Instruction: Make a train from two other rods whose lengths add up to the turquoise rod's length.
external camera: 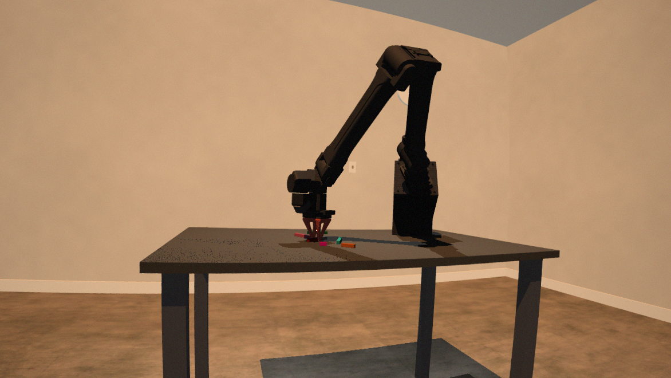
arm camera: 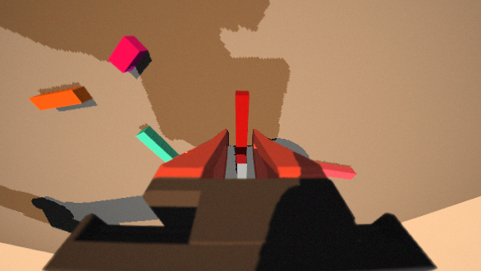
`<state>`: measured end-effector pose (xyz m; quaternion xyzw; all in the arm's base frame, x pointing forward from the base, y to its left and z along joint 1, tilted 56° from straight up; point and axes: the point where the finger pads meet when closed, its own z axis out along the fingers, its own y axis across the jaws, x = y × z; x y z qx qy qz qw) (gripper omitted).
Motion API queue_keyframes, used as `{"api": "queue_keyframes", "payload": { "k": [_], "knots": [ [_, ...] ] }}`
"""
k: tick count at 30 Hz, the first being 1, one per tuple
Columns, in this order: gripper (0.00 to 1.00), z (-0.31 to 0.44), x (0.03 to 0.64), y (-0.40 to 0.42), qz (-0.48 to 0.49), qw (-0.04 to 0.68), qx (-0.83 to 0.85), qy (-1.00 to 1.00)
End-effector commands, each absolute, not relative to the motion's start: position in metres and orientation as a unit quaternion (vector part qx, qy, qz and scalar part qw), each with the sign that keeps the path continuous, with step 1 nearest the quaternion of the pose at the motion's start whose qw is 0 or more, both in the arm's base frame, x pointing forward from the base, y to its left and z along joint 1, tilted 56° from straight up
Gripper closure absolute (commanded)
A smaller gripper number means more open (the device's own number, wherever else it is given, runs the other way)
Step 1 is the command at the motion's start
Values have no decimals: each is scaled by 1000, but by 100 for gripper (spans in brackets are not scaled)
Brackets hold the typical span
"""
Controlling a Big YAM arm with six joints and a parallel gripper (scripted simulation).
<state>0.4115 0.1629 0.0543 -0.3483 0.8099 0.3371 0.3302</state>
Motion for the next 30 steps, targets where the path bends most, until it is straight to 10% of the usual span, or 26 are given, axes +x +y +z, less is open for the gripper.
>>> {"api": "queue_keyframes", "payload": {
  "k": [1,3,4,30],
  "knots": [
    [76,59,421,160,334,338,-343,810],
    [76,59,421,160,334,338,-343,810],
    [95,59,421,160,334,338,-343,810],
    [95,60,421,160,334,338,-343,810]
  ]
}}
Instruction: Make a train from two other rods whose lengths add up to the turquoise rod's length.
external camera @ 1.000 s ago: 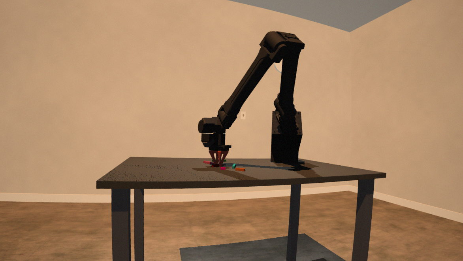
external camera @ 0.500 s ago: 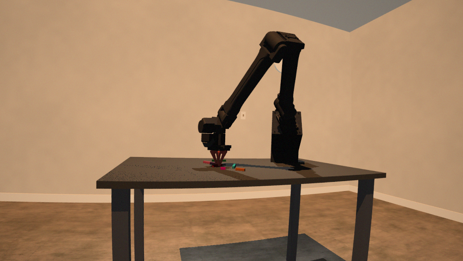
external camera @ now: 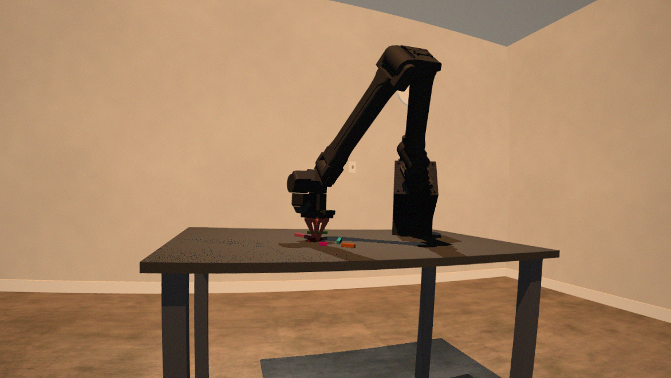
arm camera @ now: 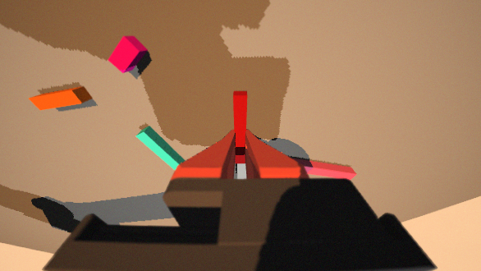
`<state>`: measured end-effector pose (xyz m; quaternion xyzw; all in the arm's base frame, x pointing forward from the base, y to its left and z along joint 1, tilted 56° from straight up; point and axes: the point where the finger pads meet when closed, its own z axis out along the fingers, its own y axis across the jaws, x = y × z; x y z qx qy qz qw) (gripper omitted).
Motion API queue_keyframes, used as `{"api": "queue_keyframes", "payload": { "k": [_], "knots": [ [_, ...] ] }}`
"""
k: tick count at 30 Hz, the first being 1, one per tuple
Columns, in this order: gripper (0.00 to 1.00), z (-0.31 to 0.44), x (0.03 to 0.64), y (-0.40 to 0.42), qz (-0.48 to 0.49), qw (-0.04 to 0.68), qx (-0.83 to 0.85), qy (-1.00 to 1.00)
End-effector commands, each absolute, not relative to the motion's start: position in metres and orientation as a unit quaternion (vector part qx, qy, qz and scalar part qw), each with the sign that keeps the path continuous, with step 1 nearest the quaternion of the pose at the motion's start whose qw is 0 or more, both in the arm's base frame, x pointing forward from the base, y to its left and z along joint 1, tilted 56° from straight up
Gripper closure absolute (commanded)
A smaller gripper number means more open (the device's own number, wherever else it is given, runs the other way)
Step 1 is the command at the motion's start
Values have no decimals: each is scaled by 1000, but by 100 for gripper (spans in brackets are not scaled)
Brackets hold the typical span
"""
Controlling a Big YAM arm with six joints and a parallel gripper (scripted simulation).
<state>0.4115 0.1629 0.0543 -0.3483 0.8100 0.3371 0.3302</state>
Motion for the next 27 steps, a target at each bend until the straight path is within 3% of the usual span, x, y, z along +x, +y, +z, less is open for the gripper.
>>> {"api": "queue_keyframes", "payload": {
  "k": [1,27],
  "knots": [
    [95,60,421,160,334,338,-343,810],
    [95,121,397,82,325,351,-349,806]
  ]
}}
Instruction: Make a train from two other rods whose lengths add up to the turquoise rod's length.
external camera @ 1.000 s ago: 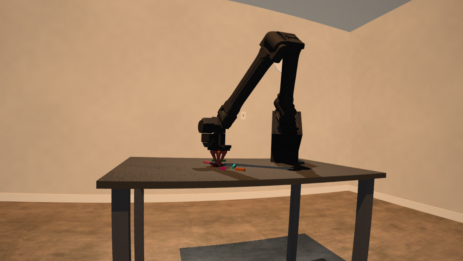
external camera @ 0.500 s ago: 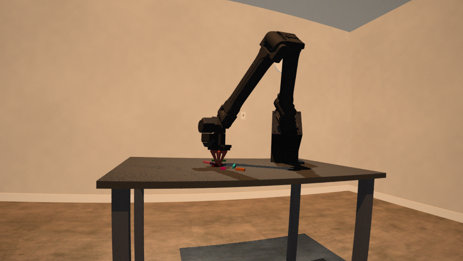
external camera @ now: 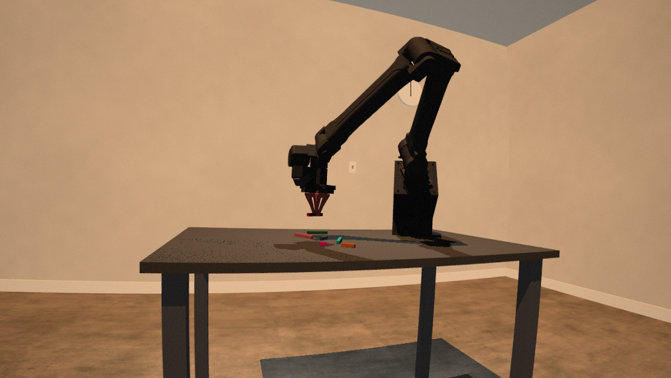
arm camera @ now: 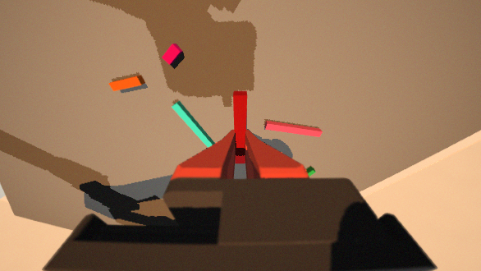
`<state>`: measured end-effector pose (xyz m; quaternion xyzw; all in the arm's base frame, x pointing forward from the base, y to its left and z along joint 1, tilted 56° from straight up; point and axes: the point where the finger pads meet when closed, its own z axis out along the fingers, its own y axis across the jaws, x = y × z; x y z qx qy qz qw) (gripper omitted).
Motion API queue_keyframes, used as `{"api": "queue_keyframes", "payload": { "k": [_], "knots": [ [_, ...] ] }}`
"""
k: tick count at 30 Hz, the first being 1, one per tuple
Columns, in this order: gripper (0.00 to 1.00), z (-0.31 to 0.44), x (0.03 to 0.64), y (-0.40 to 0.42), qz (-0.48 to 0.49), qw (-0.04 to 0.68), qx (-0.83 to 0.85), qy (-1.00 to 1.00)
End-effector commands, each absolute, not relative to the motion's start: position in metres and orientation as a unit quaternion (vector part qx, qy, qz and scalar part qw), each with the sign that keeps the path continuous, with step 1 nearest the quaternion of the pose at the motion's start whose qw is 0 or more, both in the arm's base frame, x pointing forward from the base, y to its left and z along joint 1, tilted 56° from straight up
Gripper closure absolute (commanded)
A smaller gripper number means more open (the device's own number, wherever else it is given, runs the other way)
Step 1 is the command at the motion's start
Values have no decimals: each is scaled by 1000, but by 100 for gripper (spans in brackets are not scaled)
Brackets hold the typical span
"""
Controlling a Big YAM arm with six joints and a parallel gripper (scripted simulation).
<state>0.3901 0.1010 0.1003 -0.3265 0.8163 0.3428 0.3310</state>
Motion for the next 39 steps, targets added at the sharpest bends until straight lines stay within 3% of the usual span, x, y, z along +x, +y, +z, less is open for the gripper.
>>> {"api": "queue_keyframes", "payload": {
  "k": [1,39],
  "knots": [
    [95,123,395,79,324,351,-349,806],
    [95,117,395,89,333,340,-353,806]
  ]
}}
